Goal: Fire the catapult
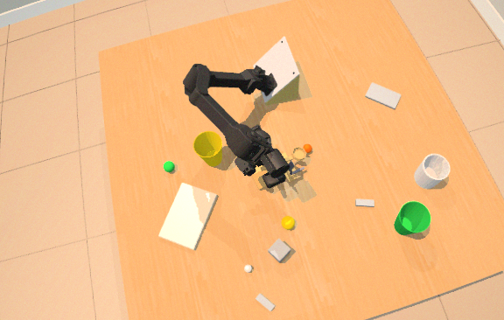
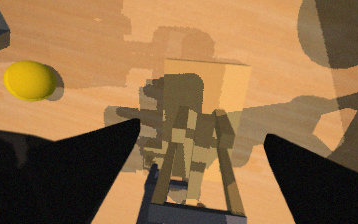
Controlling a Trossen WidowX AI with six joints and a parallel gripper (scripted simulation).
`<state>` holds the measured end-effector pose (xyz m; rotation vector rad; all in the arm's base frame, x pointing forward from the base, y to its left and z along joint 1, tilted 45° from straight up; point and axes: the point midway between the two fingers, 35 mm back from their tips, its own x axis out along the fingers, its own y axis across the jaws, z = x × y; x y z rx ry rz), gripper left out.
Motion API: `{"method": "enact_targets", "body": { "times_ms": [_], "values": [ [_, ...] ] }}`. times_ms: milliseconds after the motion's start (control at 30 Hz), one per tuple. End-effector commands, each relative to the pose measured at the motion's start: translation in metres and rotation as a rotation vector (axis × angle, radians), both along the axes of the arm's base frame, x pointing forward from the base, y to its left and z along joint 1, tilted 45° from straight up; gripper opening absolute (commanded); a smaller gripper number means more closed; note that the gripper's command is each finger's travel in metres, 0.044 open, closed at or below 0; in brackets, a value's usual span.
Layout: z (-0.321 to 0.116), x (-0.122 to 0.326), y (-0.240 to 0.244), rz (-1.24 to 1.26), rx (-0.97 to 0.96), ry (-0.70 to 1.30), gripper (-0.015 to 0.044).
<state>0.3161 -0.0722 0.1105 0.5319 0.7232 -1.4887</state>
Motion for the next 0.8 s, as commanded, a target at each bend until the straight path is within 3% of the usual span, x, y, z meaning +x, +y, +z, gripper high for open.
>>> {"method": "enact_targets", "body": {
  "times_ms": [0, 767],
  "values": [
    [-0.006, -0.002, -0.006, 0.004, -0.006, 0.006, 0.044],
    [-0.028, -0.004, -0.029, 0.004, -0.009, 0.006, 0.044]
  ]
}}
